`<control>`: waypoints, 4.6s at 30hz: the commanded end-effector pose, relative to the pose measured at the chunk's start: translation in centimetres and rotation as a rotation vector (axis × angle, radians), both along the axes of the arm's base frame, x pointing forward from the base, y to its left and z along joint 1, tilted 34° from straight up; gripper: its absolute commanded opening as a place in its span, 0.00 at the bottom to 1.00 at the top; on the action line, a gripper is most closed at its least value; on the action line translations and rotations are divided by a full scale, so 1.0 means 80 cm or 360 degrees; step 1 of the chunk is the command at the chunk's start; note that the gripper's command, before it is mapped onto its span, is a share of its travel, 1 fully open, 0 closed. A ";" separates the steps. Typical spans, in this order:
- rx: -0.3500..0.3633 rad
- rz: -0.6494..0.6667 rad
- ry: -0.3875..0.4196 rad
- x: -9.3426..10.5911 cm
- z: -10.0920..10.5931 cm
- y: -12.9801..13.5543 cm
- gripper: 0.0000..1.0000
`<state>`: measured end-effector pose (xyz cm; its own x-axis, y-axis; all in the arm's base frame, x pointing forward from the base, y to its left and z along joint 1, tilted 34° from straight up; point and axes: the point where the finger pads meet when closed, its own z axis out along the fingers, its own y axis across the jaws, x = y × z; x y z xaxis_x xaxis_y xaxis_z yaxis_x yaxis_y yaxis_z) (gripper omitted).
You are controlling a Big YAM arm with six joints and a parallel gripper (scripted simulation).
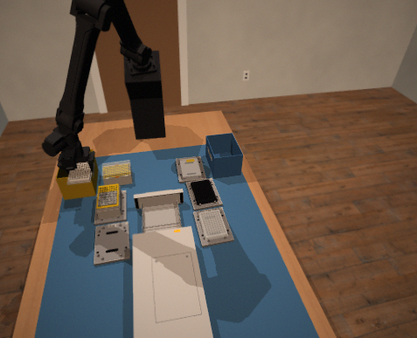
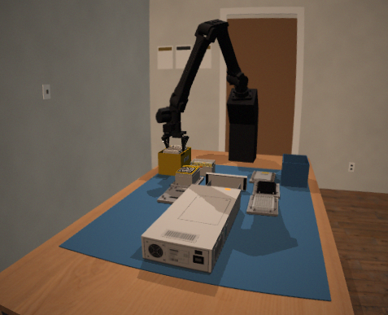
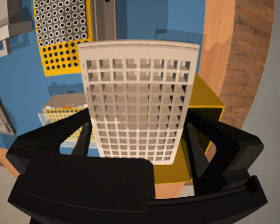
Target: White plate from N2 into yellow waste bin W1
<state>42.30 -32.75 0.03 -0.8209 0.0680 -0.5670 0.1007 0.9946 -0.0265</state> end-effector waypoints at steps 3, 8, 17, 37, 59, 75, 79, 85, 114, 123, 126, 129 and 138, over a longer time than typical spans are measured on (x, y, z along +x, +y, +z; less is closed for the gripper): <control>-0.0010 0.0006 0.0015 -0.022 -0.019 -0.013 0.00; -0.0010 0.0005 0.0015 -0.033 -0.026 -0.017 0.00; -0.0010 0.0005 0.0015 -0.055 -0.039 -0.025 0.00; -0.0013 0.0004 0.0011 -0.103 -0.068 -0.044 0.00; -0.0026 0.0052 0.0006 -0.090 -0.070 -0.037 0.00; -0.0017 0.0020 0.0001 -0.074 -0.089 -0.043 0.00; -0.0014 0.0012 0.0003 -0.075 -0.092 -0.045 0.00; -0.0016 0.0020 0.0002 -0.067 -0.100 -0.043 0.00; -0.0021 0.0012 0.0002 -0.071 -0.102 -0.048 0.00; -0.0021 0.0012 0.0002 -0.071 -0.102 -0.048 1.00; -0.0021 0.0012 0.0002 -0.071 -0.102 -0.048 1.00; -0.0021 0.0012 0.0002 -0.071 -0.102 -0.048 1.00; -0.0021 0.0012 0.0002 -0.071 -0.102 -0.048 1.00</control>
